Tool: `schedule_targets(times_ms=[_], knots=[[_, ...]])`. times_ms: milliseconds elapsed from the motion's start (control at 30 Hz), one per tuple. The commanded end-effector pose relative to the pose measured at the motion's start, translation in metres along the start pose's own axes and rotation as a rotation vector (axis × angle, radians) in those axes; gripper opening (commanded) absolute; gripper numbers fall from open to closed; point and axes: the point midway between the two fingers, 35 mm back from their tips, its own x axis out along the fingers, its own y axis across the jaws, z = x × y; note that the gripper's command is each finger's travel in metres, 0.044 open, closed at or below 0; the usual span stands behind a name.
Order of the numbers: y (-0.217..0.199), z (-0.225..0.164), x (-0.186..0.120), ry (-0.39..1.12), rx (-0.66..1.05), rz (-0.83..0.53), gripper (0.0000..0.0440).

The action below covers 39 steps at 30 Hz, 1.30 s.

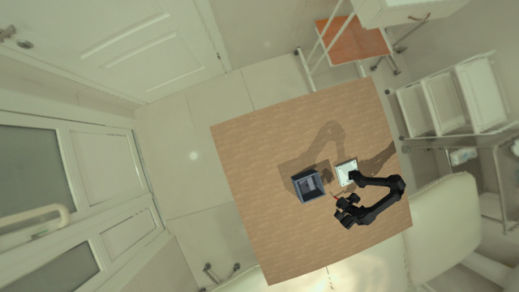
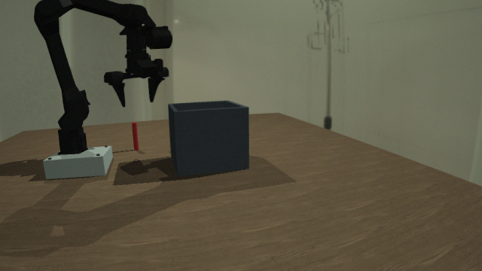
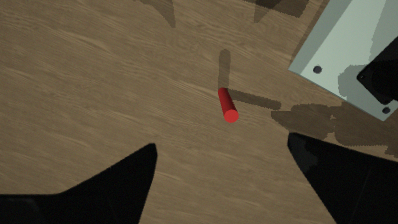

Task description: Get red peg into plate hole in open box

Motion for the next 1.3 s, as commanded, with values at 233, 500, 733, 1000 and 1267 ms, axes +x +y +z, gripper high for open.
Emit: schedule_targets(times_ms=[233,500,733,1000,1267], knots=[[-0.02,-0.011,0.017,-0.003,0.135,-0.088,0.044],[-0.022,-0.009,0.04,-0.02,0.184,-0.116,0.044],[-0.023,-0.006,0.062,-0.028,0.227,-0.126,0.044],[-0.024,-0.003,0.085,-0.037,0.266,-0.128,0.0438],[-0.021,-0.002,0.101,-0.042,0.281,-0.115,0.0327]])
